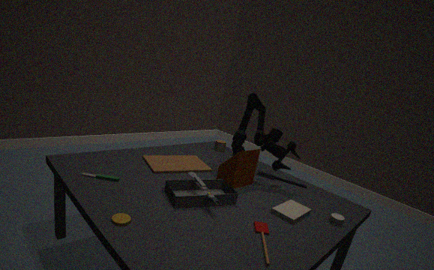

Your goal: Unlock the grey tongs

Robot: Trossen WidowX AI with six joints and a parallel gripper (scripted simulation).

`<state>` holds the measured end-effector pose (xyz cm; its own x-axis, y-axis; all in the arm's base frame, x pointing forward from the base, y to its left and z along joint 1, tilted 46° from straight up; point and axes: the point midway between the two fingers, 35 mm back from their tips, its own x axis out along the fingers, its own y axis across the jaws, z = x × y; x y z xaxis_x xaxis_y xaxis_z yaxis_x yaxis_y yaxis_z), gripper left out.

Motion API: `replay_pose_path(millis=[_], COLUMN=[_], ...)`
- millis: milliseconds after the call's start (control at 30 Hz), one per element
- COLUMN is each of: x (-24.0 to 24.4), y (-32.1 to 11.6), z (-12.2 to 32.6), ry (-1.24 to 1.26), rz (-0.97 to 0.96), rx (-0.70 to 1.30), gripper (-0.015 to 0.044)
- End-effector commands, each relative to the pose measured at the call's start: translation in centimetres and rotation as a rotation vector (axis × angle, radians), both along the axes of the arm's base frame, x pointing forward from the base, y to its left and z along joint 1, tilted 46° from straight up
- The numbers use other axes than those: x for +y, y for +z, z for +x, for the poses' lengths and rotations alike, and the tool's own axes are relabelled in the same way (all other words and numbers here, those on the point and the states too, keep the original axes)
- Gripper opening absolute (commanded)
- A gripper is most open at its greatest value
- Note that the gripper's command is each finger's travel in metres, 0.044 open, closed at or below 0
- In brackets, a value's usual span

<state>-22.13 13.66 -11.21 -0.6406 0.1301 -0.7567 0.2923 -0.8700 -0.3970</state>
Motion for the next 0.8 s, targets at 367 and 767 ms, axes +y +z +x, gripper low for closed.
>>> replay_pose_path(millis=[367, 767], x=[9.8, 14.3], y=[-3.5, -5.2], z=[9.2, 27.8], ry=[-0.555, -1.260], rz=[-0.034, -0.149], rx=[-0.256, -0.654], gripper=[0.0260, 0.0260])
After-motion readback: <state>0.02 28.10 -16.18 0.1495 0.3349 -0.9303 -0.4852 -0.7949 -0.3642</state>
